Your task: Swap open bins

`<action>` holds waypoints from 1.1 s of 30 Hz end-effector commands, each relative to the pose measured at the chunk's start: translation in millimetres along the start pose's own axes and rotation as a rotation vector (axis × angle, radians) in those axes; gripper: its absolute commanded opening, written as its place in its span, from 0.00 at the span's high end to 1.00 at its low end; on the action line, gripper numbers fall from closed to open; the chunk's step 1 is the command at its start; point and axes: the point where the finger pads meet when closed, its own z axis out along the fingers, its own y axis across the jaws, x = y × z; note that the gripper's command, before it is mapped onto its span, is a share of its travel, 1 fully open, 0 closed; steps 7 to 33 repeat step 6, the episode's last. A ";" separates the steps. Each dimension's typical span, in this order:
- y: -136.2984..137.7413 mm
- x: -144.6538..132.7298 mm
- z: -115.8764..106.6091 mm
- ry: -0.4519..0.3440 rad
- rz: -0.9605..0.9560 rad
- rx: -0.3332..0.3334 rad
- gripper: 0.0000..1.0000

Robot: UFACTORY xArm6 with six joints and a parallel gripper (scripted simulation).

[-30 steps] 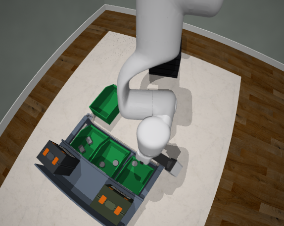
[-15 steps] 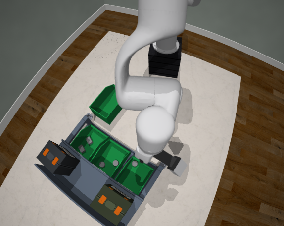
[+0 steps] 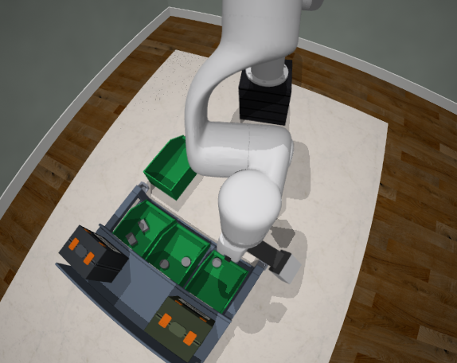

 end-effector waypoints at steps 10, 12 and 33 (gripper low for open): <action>1.6 0.7 -1.7 0.002 0.000 -0.004 1.00; 1.6 0.7 -1.7 0.002 0.000 -0.004 1.00; 1.6 0.7 -1.7 0.002 0.000 -0.004 1.00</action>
